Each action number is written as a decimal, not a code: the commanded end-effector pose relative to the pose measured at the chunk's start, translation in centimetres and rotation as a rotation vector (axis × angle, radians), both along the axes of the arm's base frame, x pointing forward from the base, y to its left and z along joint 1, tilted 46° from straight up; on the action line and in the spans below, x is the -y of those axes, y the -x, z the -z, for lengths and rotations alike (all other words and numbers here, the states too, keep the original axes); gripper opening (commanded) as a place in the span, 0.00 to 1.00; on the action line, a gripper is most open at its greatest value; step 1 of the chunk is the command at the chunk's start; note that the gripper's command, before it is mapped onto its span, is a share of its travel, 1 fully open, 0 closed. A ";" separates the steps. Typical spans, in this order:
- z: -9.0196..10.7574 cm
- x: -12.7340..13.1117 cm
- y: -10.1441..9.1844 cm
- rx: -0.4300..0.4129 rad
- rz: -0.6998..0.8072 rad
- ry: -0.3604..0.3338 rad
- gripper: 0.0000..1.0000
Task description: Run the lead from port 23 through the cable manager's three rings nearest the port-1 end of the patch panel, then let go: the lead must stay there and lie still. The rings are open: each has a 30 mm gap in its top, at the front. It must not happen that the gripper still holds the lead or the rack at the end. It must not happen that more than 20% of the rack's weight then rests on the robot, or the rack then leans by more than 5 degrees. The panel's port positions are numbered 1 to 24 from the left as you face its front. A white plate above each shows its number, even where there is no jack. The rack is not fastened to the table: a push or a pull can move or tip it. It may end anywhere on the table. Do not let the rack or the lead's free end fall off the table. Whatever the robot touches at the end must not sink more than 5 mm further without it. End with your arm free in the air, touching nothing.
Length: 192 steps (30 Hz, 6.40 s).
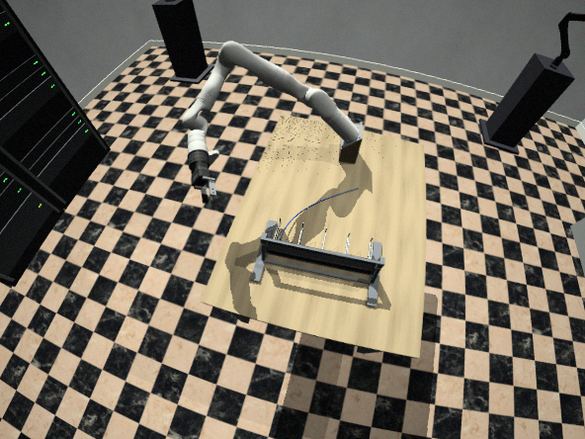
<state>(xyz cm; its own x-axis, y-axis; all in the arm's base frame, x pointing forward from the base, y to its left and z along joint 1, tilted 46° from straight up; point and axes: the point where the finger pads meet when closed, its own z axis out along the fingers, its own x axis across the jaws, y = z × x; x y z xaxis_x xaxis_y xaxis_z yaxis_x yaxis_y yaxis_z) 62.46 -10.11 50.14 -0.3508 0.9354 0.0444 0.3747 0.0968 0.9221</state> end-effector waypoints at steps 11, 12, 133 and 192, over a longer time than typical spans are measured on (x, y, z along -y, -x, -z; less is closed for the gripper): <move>-0.1 -0.1 0.0 0.002 -0.002 0.001 1.00; -0.1 -0.1 0.0 0.002 -0.002 0.001 1.00; 43.9 -13.6 32.0 -0.972 -1.120 1.903 1.00; 44.6 -13.8 32.7 -0.972 -1.230 1.953 0.00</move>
